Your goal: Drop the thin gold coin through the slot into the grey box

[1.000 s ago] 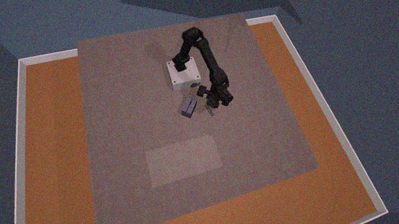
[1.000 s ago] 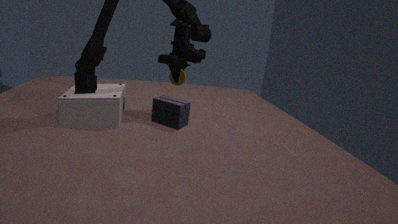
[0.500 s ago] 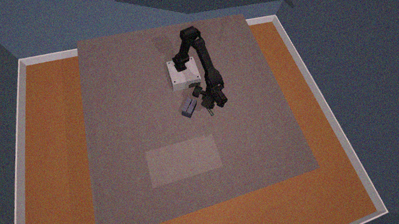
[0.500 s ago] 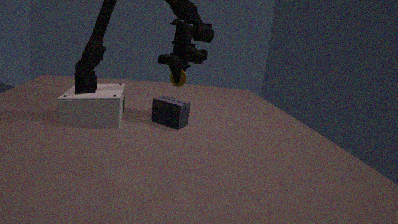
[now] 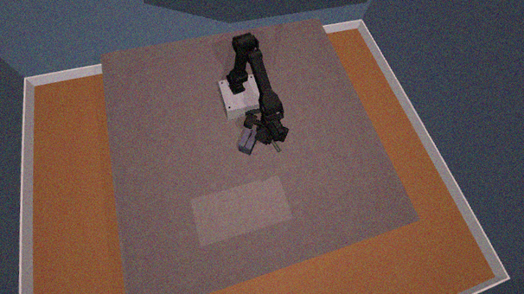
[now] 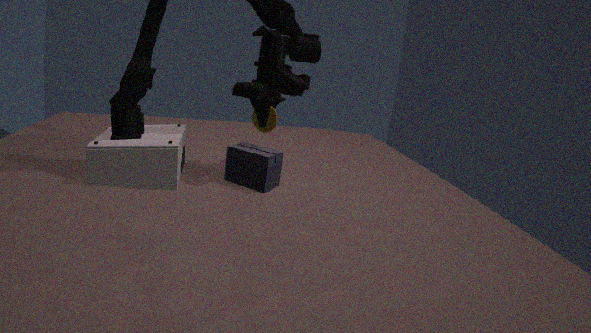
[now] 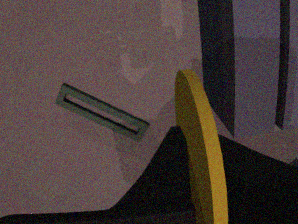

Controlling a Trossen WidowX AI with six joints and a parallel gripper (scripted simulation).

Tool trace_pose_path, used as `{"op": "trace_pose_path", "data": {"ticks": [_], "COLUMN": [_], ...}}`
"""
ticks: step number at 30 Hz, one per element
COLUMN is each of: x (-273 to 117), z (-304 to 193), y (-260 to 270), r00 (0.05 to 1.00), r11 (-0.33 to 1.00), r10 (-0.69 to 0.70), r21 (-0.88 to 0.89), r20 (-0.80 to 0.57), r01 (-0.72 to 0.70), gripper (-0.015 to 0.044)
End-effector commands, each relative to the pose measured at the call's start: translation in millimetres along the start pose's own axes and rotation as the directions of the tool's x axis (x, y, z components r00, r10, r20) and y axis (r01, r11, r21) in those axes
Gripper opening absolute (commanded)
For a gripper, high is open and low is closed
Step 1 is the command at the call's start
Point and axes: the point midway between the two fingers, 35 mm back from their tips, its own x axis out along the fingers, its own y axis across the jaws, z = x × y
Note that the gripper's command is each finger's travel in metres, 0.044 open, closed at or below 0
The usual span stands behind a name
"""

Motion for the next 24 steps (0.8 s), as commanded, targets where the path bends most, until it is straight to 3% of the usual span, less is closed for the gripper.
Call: {"op": "trace_pose_path", "data": {"ticks": [1, 24], "x": [1, 2], "z": [5, 25], "y": [-11, -65], "r00": [1.000, 1.000], "r11": [1.000, 1.000], "r10": [-0.004, -0.010], "r21": [-0.002, -0.003], "r20": [0.002, 0.003], "r01": [0.004, 0.010], "gripper": [0.0000, 0.0000]}}
